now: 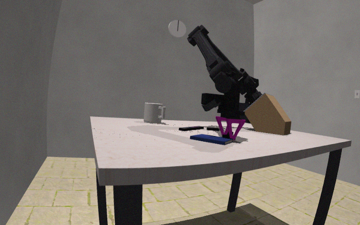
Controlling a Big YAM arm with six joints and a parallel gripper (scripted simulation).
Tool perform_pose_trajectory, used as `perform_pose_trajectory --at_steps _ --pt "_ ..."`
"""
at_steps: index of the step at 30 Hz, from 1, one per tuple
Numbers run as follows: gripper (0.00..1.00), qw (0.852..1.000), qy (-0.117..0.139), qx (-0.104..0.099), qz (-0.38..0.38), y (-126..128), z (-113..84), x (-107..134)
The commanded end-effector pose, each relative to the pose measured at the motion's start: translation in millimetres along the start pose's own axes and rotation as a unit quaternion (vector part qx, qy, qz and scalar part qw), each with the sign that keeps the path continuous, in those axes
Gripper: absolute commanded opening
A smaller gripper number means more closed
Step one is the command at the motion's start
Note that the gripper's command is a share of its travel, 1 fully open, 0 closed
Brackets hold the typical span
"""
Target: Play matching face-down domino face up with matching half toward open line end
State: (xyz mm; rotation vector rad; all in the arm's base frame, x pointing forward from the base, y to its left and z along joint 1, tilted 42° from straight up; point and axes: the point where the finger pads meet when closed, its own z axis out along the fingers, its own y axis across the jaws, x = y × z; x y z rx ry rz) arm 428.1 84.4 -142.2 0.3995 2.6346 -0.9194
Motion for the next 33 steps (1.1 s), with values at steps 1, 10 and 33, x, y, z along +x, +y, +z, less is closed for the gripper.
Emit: perform_pose_trajectory --at_steps 1,10,33 --pt "0.73 1.0 -0.014 -0.011 -0.001 12 -8.4 -6" --pt "0.73 1.0 -0.018 -0.014 -0.002 16 -10.6 -8" --pt "0.73 1.0 -0.011 -0.008 -0.002 10 -7.7 -4"
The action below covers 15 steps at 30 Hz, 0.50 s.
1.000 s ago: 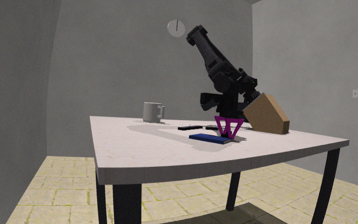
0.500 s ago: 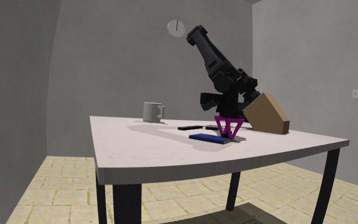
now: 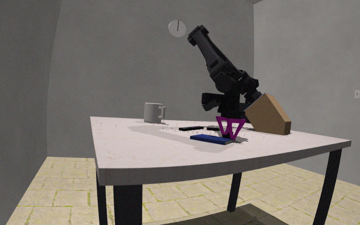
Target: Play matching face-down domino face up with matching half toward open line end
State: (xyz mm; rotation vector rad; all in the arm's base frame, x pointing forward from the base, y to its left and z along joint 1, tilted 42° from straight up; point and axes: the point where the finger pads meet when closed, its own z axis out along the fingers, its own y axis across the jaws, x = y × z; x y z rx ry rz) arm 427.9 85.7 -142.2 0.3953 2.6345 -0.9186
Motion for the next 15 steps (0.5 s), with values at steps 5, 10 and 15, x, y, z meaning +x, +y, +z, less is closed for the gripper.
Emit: perform_pose_trajectory --at_steps 5,10,15 --pt "0.73 1.0 -0.017 -0.013 -0.003 16 -10.5 -7" --pt "0.73 1.0 -0.017 -0.013 -0.003 16 -10.5 -7" --pt "0.73 1.0 -0.007 -0.006 -0.001 6 -5.6 -3"
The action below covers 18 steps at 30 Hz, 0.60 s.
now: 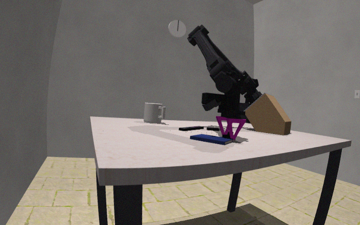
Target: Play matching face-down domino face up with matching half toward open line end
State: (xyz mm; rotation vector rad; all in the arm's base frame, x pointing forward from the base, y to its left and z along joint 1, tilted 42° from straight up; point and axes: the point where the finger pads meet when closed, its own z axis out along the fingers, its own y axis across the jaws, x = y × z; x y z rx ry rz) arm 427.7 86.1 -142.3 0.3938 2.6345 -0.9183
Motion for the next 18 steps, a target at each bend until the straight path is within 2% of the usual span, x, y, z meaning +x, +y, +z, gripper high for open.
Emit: perform_pose_trajectory --at_steps 1,14,15,18 --pt "0.73 1.0 -0.008 -0.007 -0.001 7 -6.0 -4" --pt "0.73 1.0 -0.017 -0.012 -0.004 15 -10.2 -6" --pt "0.73 1.0 -0.004 -0.004 0.0 3 -4.0 -2" --pt "0.73 1.0 -0.008 -0.007 -0.001 7 -6.0 -3"
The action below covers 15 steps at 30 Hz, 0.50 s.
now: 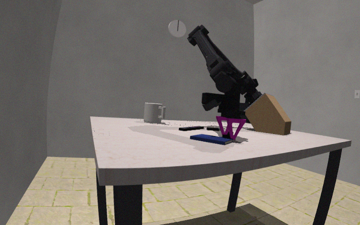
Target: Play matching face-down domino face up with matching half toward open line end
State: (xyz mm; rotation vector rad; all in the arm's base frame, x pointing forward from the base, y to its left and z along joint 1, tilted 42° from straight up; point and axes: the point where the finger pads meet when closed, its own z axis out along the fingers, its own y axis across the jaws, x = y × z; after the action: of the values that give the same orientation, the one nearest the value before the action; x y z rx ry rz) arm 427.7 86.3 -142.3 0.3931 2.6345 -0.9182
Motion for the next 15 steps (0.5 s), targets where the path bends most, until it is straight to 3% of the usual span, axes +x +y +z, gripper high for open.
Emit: perform_pose_trajectory --at_steps 1,13,15 --pt "0.73 1.0 -0.009 -0.007 -0.002 8 -6.5 -4" --pt "0.73 1.0 -0.016 -0.012 -0.004 14 -9.9 -5" --pt "0.73 1.0 -0.006 -0.005 0.0 4 -4.6 -2"
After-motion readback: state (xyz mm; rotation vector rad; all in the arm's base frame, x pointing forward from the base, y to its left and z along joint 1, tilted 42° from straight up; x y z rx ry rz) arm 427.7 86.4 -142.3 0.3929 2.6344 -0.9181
